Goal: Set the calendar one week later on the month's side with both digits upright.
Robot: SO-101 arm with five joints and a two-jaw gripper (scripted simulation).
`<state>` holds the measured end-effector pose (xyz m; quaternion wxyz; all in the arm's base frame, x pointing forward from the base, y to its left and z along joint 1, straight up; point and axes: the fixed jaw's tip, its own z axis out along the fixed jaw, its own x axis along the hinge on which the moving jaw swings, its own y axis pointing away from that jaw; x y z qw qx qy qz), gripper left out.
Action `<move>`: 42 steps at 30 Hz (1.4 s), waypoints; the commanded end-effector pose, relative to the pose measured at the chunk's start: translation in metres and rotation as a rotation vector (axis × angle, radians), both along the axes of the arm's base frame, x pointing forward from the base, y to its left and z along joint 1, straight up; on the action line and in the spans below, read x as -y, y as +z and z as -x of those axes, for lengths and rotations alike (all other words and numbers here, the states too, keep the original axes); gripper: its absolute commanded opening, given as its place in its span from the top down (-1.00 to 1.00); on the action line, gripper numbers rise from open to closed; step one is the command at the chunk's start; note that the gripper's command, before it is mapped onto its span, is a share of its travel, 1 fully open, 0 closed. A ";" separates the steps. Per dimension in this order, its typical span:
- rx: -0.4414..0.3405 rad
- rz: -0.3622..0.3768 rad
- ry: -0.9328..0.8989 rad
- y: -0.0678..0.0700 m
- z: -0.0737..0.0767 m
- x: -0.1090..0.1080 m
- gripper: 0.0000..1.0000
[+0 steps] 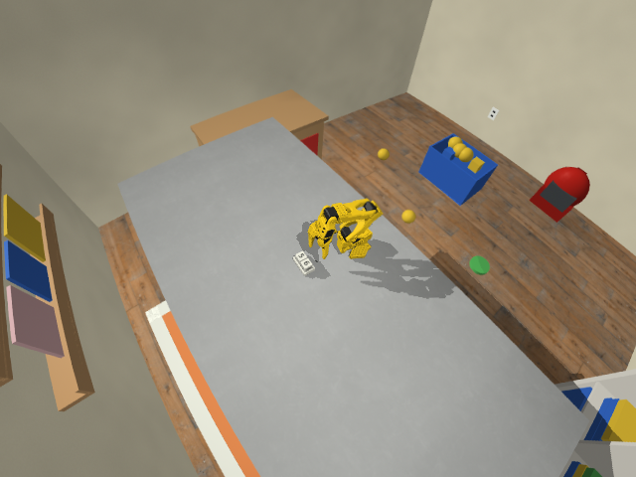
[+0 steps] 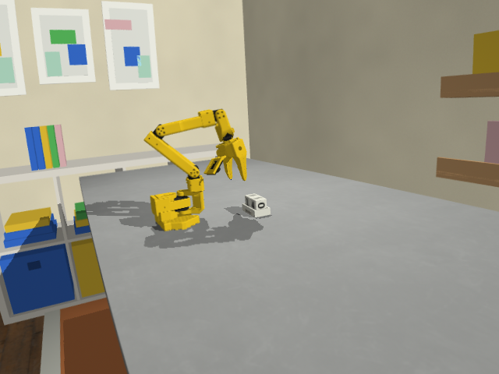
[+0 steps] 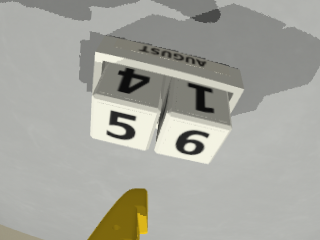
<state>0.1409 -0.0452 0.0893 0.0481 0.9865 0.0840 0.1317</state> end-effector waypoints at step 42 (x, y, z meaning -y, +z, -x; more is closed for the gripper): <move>-0.035 0.055 0.164 0.002 0.015 0.004 0.40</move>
